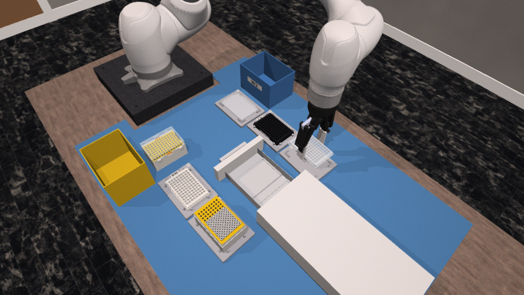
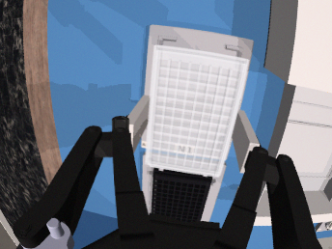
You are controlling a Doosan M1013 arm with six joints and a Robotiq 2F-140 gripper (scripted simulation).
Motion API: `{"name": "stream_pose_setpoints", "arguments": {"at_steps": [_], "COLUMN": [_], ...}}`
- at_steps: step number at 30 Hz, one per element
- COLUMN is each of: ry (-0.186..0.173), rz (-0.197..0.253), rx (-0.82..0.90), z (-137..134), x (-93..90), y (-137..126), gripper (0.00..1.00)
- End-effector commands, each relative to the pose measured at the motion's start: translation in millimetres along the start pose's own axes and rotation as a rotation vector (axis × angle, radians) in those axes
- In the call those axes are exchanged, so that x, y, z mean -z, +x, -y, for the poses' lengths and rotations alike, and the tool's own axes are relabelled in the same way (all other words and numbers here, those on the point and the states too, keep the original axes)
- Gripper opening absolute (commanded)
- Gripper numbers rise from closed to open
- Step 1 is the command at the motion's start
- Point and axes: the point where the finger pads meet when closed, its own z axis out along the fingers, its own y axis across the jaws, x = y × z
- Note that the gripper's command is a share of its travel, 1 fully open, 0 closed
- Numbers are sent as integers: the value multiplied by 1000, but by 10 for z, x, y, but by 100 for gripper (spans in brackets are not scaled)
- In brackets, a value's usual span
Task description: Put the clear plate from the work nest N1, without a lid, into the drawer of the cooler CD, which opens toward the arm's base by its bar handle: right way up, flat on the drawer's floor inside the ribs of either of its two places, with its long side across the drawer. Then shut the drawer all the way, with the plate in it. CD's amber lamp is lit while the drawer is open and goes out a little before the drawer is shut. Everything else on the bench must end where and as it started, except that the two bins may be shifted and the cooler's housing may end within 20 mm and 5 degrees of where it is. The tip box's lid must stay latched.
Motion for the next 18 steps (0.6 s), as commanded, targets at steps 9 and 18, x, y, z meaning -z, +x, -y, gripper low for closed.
{"name": "stream_pose_setpoints", "arguments": {"at_steps": [9,18], "ry": [0,0], "rz": [0,0], "rx": [0,0], "z": [0,0], "x": [123,243], "y": [0,0], "gripper": [0,0]}}
